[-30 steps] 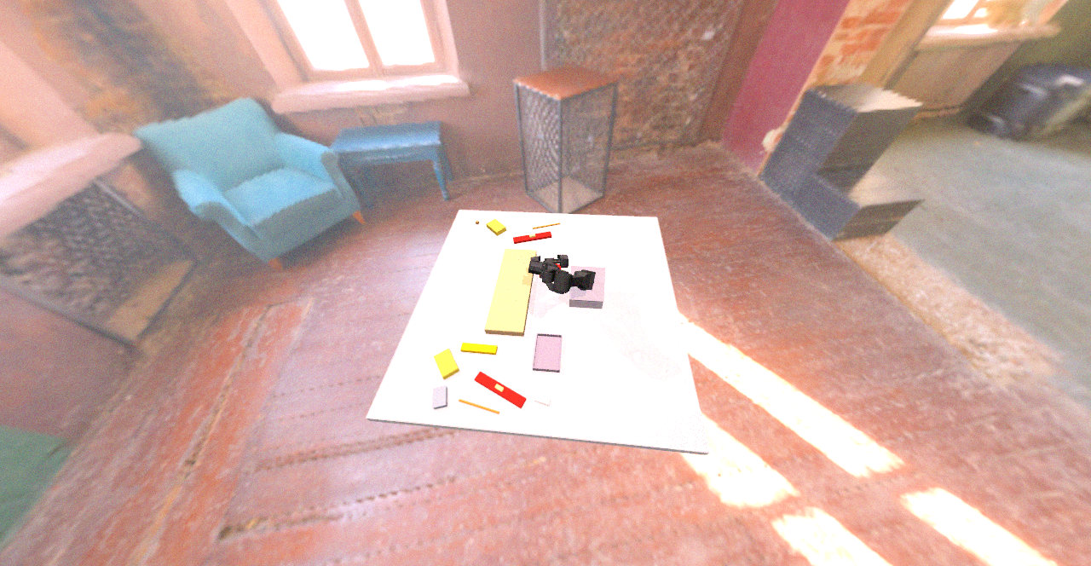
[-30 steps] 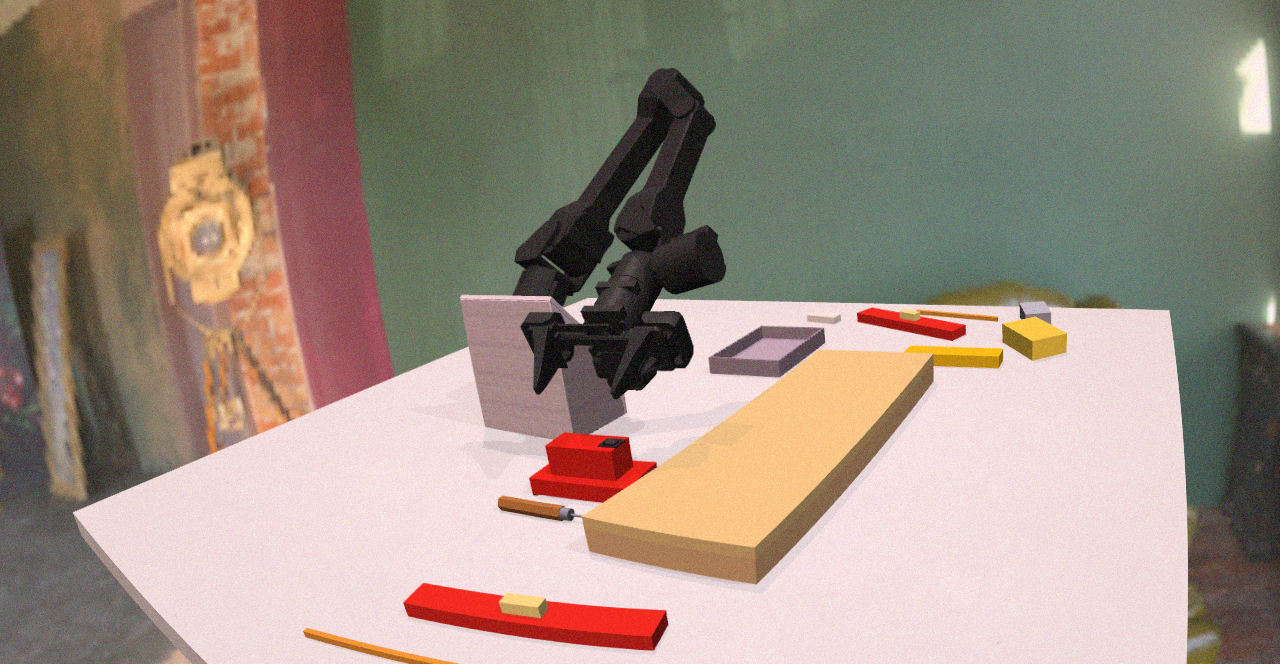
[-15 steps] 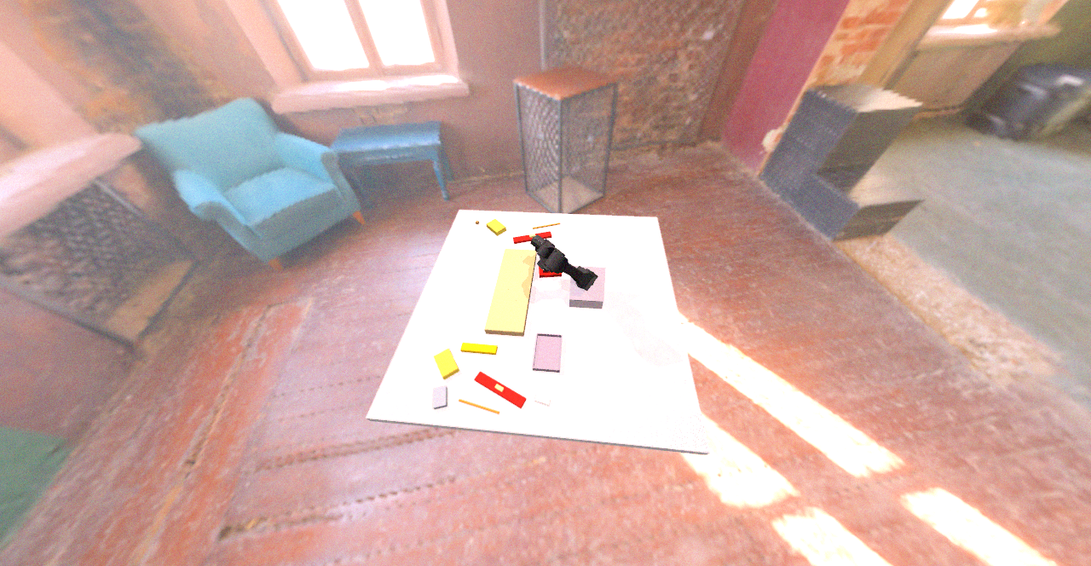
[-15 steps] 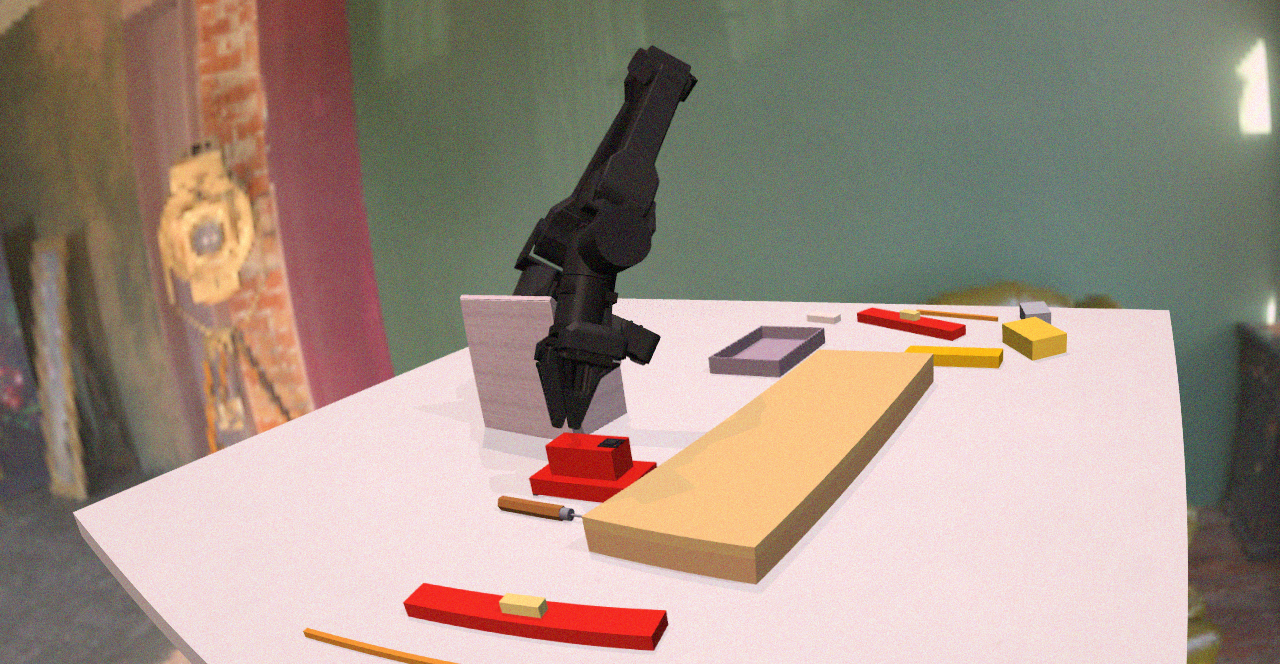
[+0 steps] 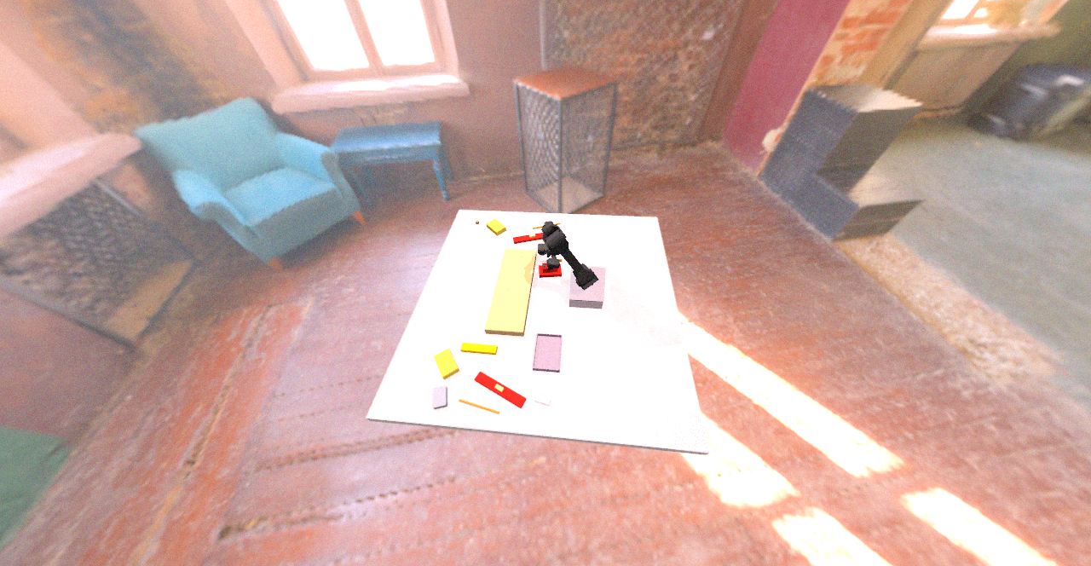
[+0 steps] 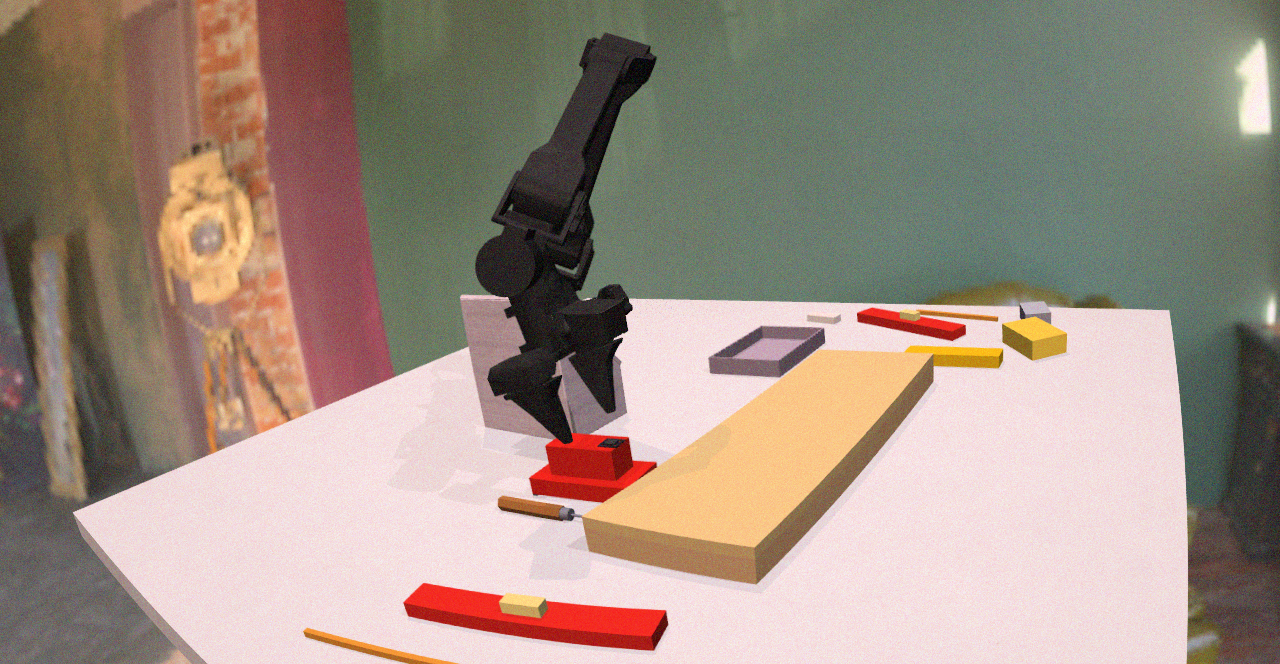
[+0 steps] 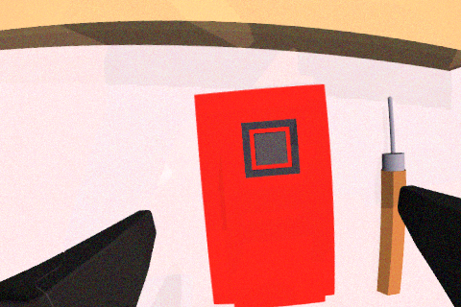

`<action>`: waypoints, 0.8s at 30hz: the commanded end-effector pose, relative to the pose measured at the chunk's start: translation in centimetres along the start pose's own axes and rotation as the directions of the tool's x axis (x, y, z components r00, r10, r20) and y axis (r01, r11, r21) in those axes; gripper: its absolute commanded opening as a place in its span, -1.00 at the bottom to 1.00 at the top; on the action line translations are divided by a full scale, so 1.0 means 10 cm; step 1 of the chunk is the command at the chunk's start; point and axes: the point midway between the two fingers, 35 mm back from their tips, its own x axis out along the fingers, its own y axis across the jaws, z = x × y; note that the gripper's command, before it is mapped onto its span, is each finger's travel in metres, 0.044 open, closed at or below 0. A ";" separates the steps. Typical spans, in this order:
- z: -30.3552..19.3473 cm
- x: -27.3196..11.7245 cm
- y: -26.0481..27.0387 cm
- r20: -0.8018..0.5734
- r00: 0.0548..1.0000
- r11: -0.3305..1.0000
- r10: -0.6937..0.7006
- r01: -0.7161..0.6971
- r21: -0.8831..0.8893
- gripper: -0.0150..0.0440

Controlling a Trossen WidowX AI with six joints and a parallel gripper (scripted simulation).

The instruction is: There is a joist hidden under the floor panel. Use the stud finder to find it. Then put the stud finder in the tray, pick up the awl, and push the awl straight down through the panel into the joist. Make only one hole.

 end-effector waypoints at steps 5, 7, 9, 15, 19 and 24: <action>-0.01 0.08 -0.01 0.006 1.000 1.000 0.002 -0.002 0.008 1.00; -0.02 0.11 -0.01 0.006 1.000 1.000 0.002 -0.002 0.008 1.00; -0.02 0.15 -0.01 0.006 1.000 1.000 0.002 -0.002 0.008 1.00; -0.05 0.24 -0.01 0.006 1.000 1.000 0.002 -0.002 0.009 1.00; -0.06 0.30 -0.01 0.006 1.000 1.000 0.003 -0.003 0.009 1.00; -0.09 0.38 0.00 0.007 1.000 1.000 0.004 -0.004 0.009 1.00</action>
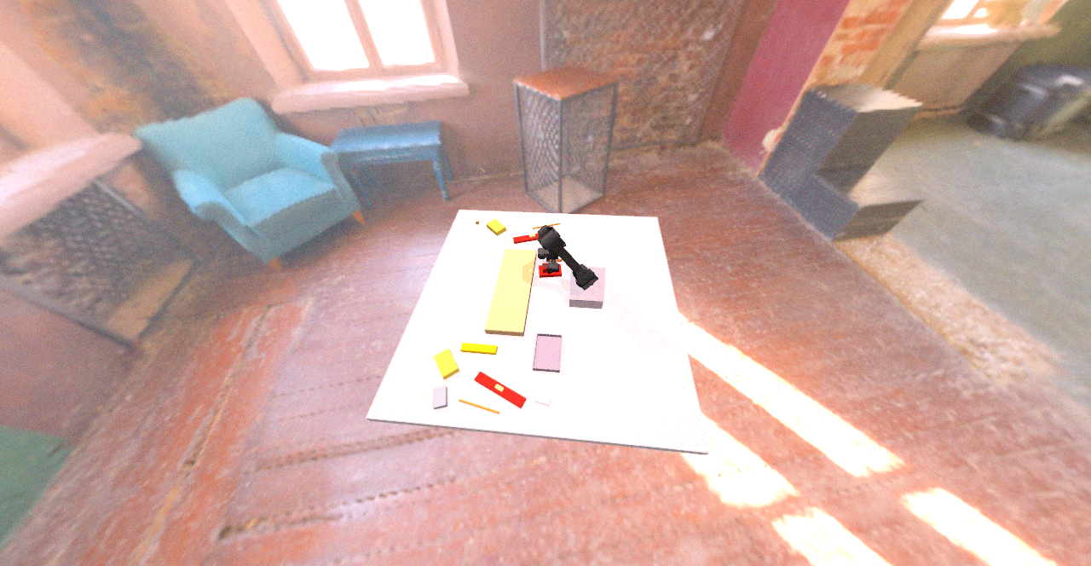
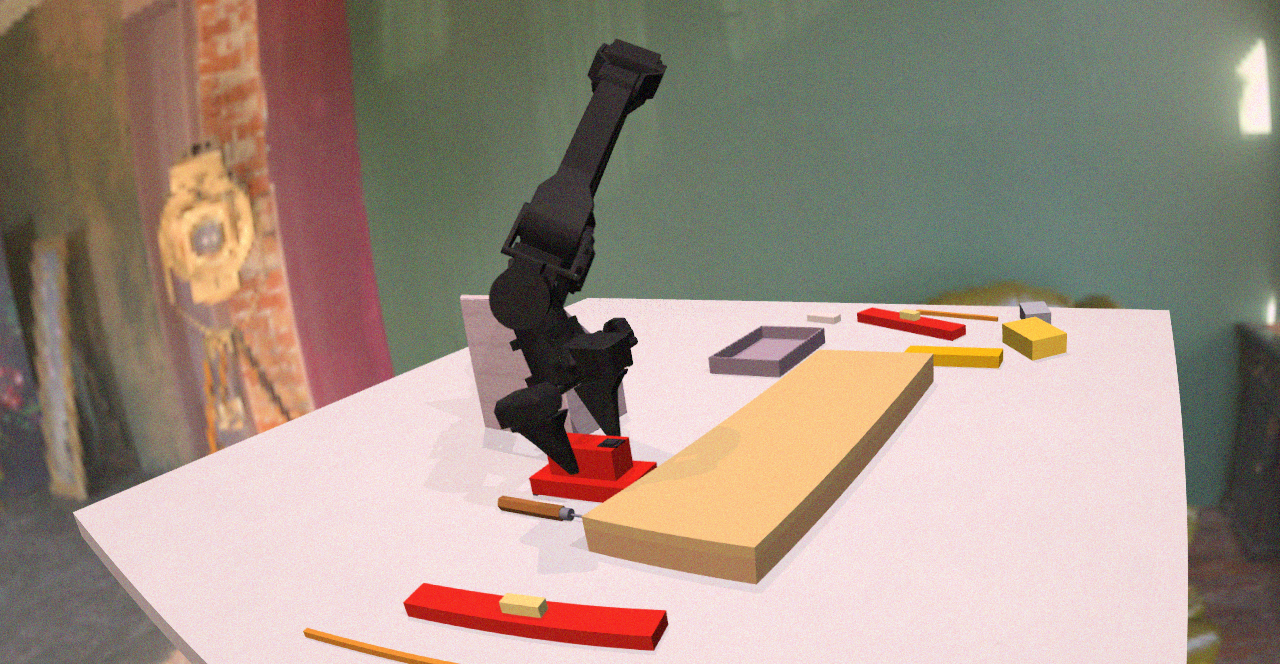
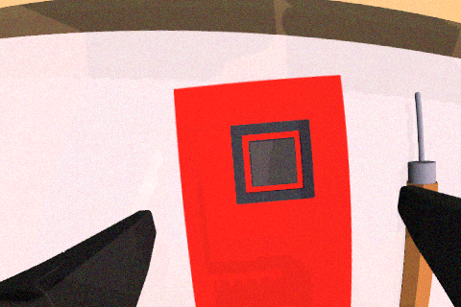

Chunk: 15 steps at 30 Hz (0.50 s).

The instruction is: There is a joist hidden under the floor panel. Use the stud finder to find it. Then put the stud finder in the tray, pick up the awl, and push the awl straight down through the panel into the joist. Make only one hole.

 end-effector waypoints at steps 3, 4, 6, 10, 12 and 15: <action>-0.03 0.09 0.02 0.002 1.000 1.000 0.005 -0.005 0.006 1.00; -0.04 0.10 0.02 0.002 1.000 1.000 0.005 -0.005 0.006 1.00; -0.05 0.13 0.02 0.002 1.000 1.000 0.006 -0.006 0.006 1.00; -0.06 0.15 0.03 0.002 1.000 1.000 0.006 -0.006 0.006 0.91; -0.06 0.15 0.03 0.002 1.000 1.000 0.006 -0.006 0.006 0.73; -0.06 0.15 0.03 0.002 1.000 1.000 0.006 -0.006 0.006 0.60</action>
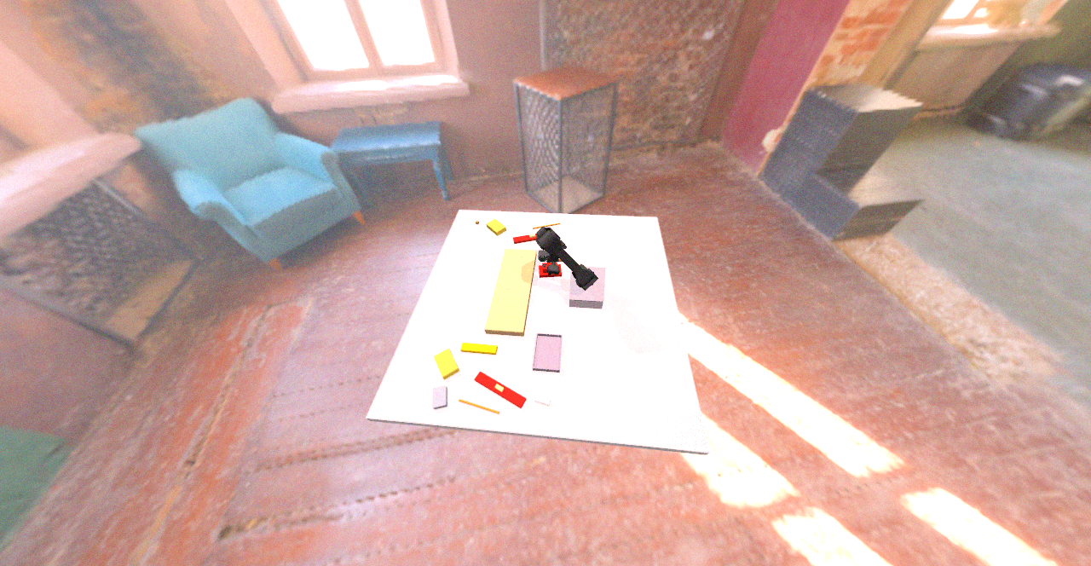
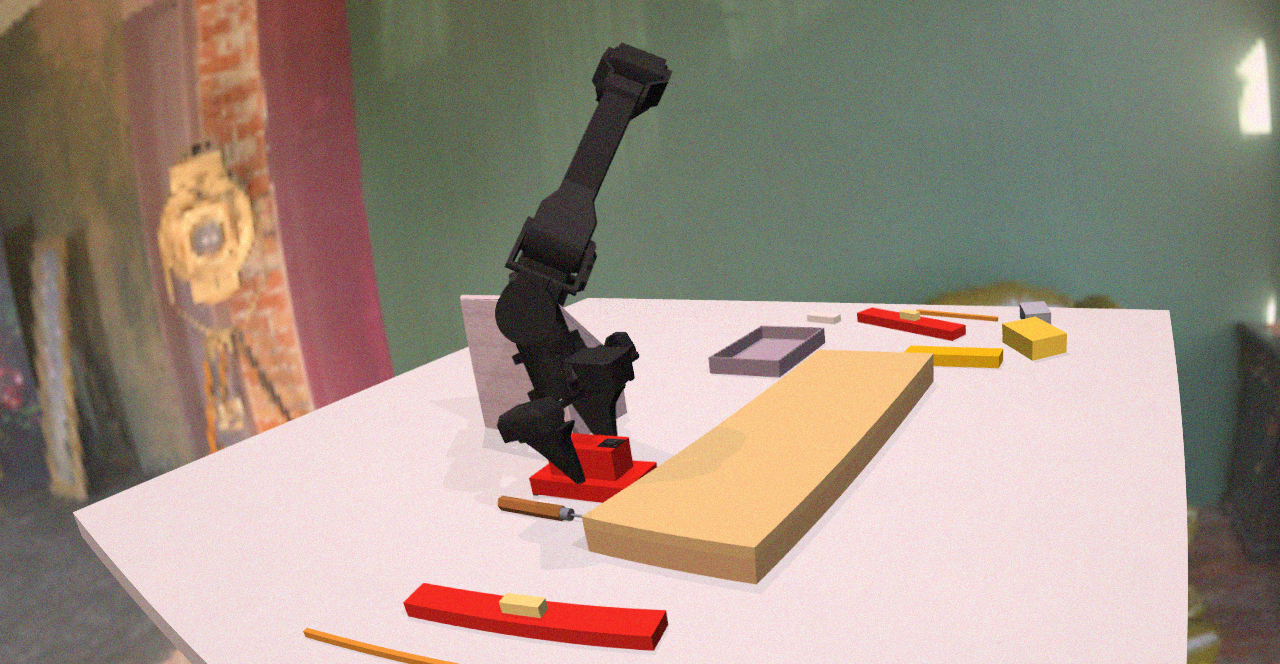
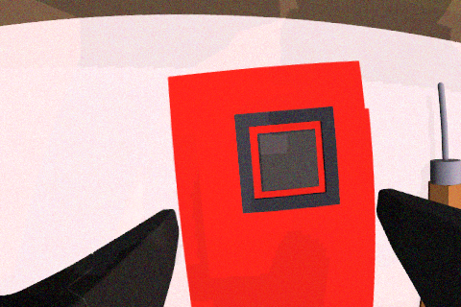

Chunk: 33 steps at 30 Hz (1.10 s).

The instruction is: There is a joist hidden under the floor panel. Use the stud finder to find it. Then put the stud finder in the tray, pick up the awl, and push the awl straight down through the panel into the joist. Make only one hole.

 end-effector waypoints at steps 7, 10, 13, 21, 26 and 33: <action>0.00 0.00 0.00 0.003 1.000 1.000 0.001 -0.001 0.004 0.44; 0.00 0.00 0.00 0.003 1.000 1.000 0.001 -0.001 0.004 0.37; 0.00 0.00 0.00 0.003 1.000 1.000 0.001 -0.001 0.004 0.31; 0.00 0.00 0.00 0.003 1.000 1.000 0.001 -0.001 0.004 0.12; 0.02 -0.05 -0.01 0.003 1.000 1.000 0.000 0.000 0.004 -0.19; 0.15 -0.39 -0.06 0.002 1.000 1.000 -0.006 0.006 0.005 -0.49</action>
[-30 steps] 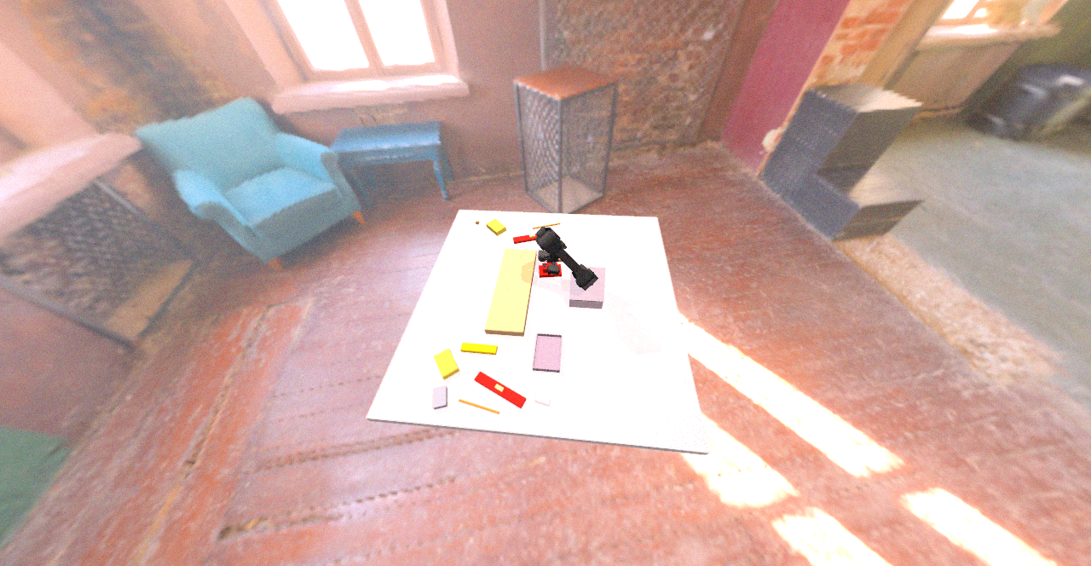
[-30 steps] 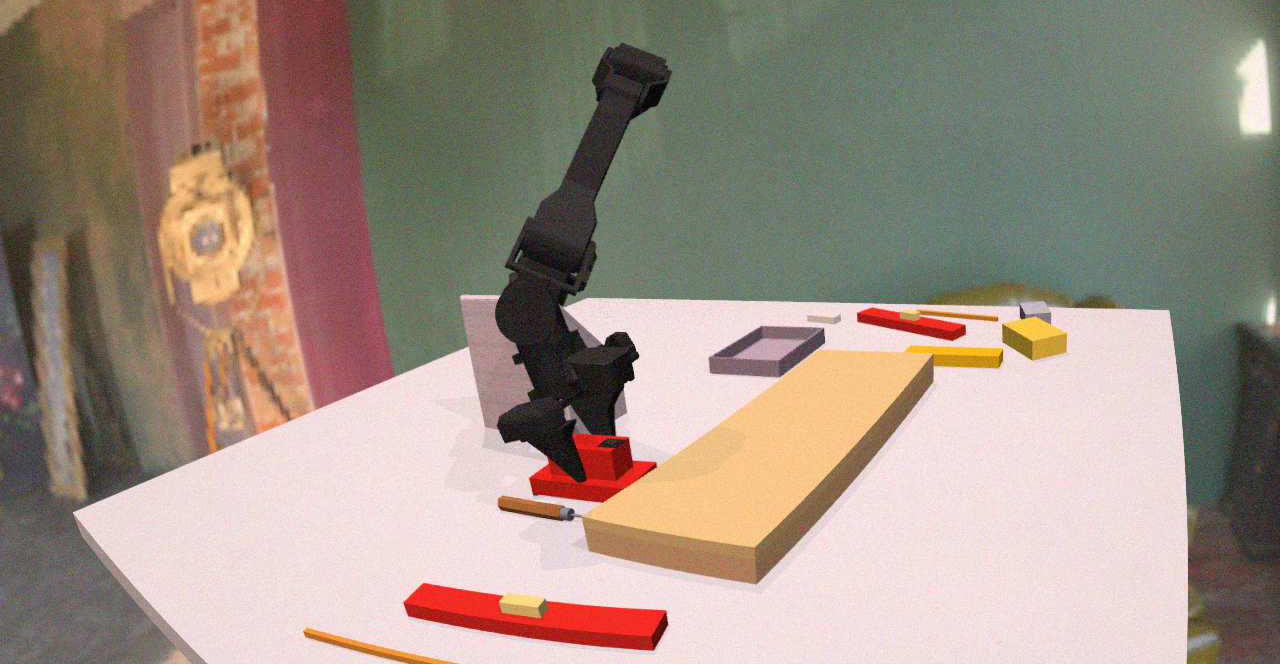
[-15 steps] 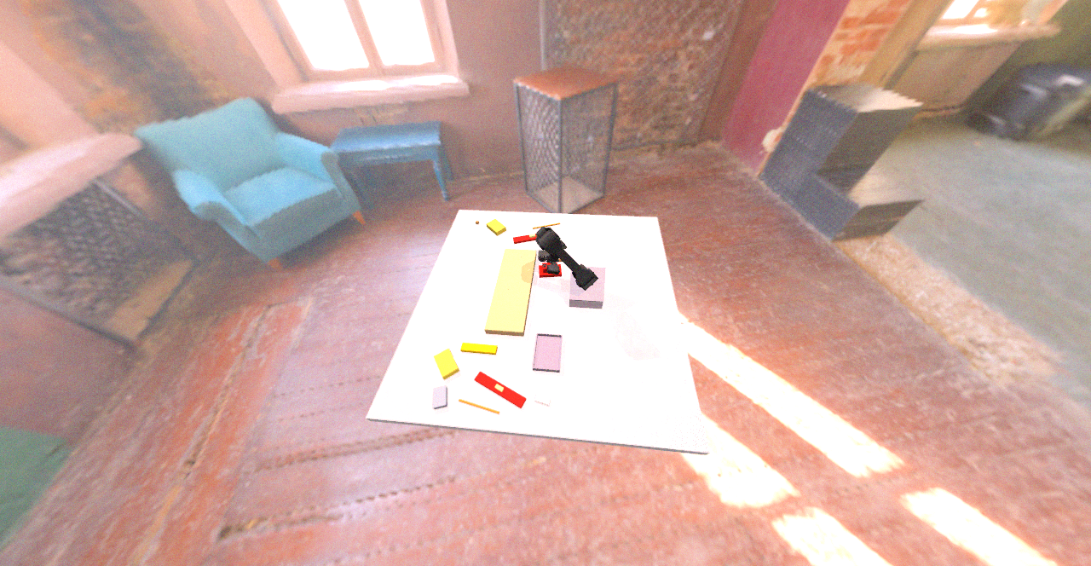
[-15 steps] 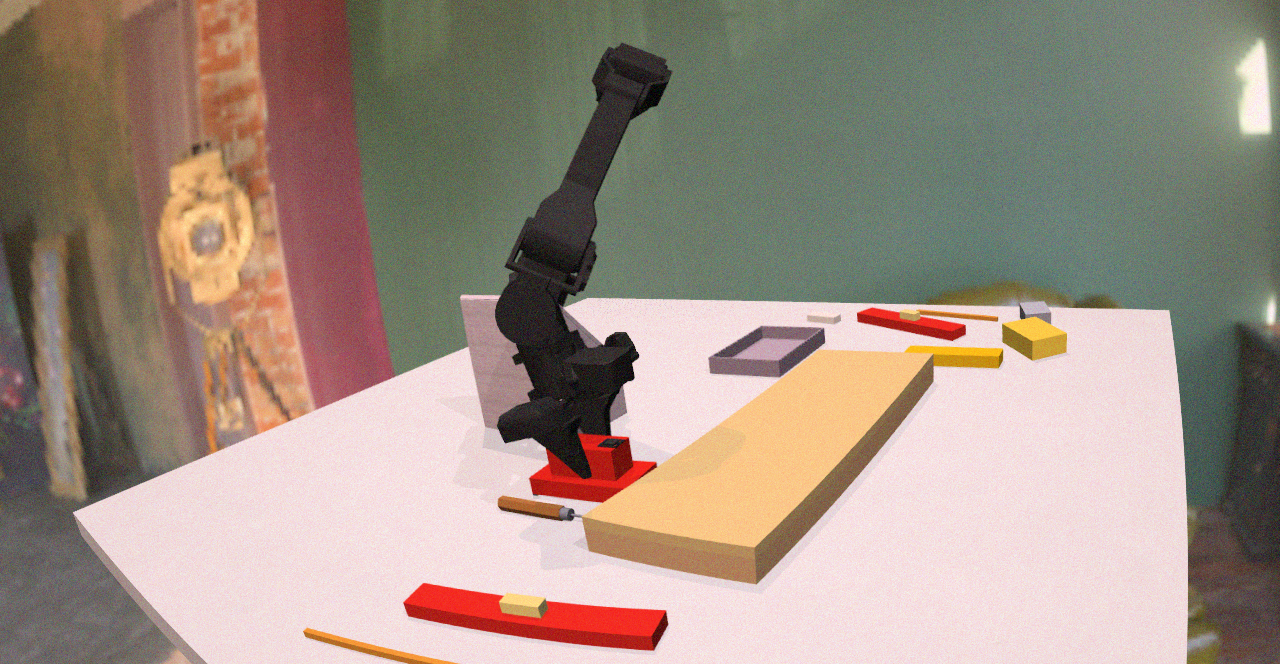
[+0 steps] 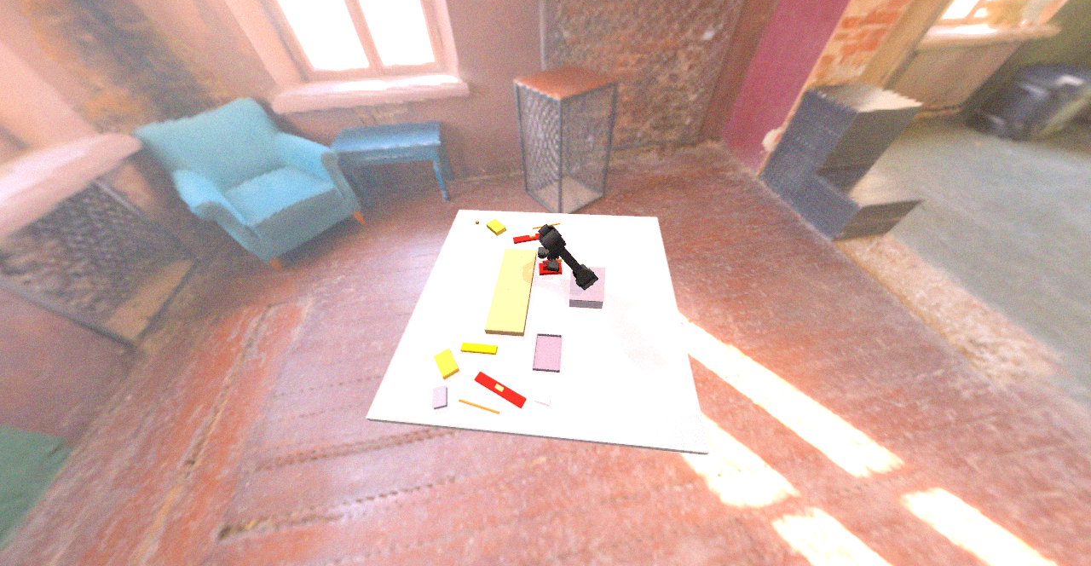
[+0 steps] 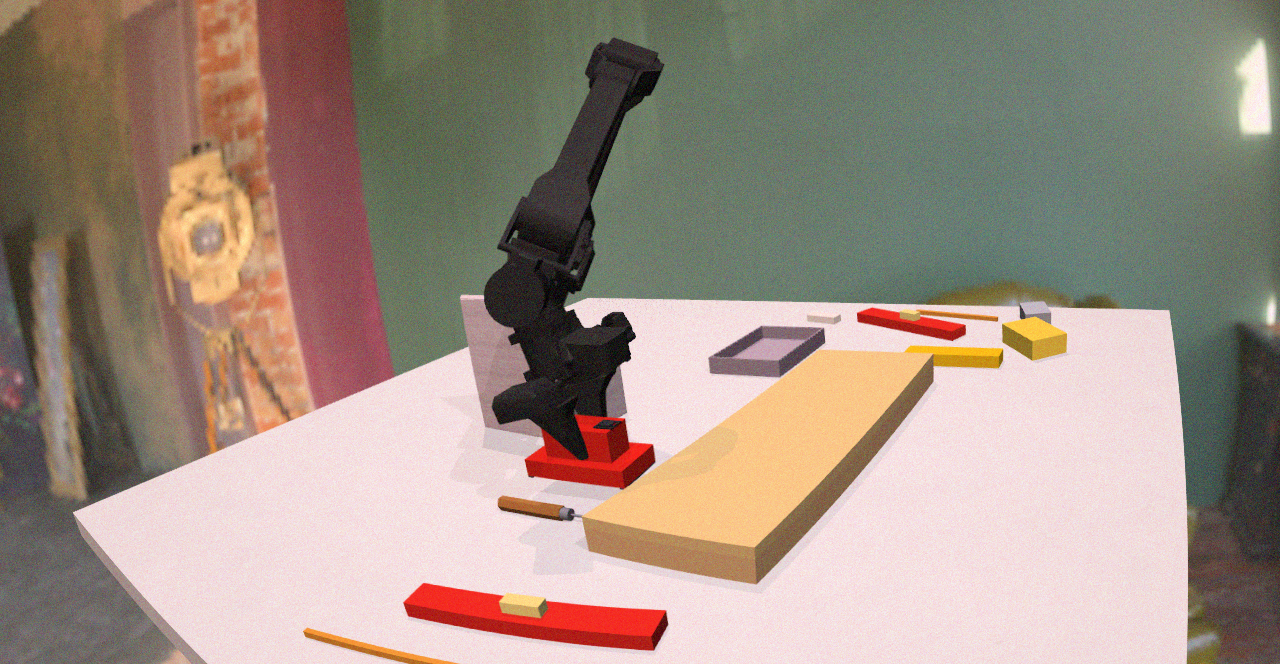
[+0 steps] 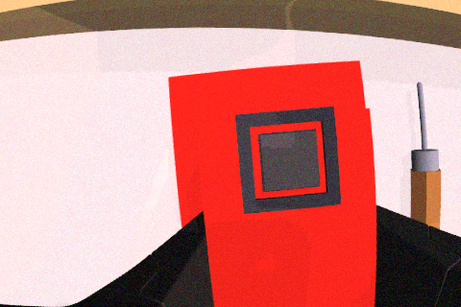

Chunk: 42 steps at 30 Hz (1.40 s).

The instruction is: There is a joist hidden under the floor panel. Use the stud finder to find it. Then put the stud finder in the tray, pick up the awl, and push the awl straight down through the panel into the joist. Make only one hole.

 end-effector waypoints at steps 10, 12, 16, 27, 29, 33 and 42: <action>0.22 -0.77 0.00 0.012 1.000 1.000 -0.015 0.016 -0.016 -0.49; 0.22 -0.78 0.00 0.012 1.000 1.000 -0.015 0.015 -0.016 -0.49; 0.27 -0.78 -0.05 0.011 1.000 1.000 -0.018 0.018 -0.010 -0.49; 0.66 -0.78 -0.34 0.009 0.999 0.999 -0.035 0.035 0.025 -0.49; 0.73 -0.78 -0.38 0.009 0.999 0.999 -0.038 0.038 0.032 -0.49; 0.88 -0.76 -0.47 0.010 0.999 0.998 -0.043 0.043 0.045 -0.49; 1.22 -0.71 -0.64 0.012 0.999 0.996 -0.051 0.050 0.073 -0.49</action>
